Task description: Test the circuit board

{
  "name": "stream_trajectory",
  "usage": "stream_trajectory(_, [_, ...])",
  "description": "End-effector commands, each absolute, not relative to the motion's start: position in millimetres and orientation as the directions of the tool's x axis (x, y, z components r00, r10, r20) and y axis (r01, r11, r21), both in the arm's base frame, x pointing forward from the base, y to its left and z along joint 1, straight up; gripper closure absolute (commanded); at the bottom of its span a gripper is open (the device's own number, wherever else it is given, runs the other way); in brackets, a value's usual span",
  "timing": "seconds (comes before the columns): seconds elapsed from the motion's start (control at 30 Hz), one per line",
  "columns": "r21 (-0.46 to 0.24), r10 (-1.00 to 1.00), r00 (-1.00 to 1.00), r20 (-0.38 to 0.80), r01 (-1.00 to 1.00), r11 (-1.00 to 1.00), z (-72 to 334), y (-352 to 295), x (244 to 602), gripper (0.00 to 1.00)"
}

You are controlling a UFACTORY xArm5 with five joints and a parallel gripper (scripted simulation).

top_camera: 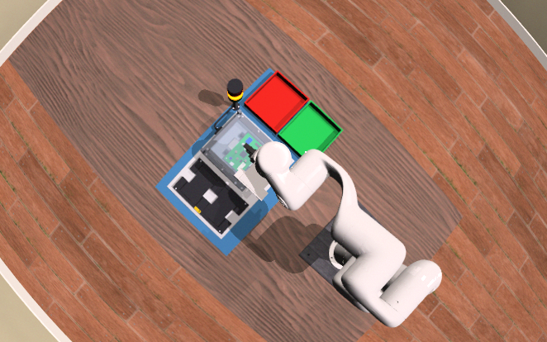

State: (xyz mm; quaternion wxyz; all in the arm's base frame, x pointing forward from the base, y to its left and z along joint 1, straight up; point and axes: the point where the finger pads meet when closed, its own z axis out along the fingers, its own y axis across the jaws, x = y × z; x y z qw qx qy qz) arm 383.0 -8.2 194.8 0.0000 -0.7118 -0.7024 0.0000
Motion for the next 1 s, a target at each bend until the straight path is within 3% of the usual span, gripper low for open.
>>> stream_trajectory(0.0, [0.004, 1.000, 0.013, 0.000, 1.000, -0.013, 196.2, -8.3, 384.0, 0.00])
stream_trajectory(0.7, [0.004, 1.000, 0.013, 0.000, 1.000, -0.013, 196.2, -8.3, 384.0, 0.00])
stream_trajectory(0.73, [0.004, 1.000, 0.013, 0.000, 1.000, -0.013, 196.2, -8.3, 384.0, 1.00])
stream_trajectory(0.97, [0.004, 1.000, 0.013, 0.000, 1.000, -0.013, 196.2, -8.3, 384.0, 1.00])
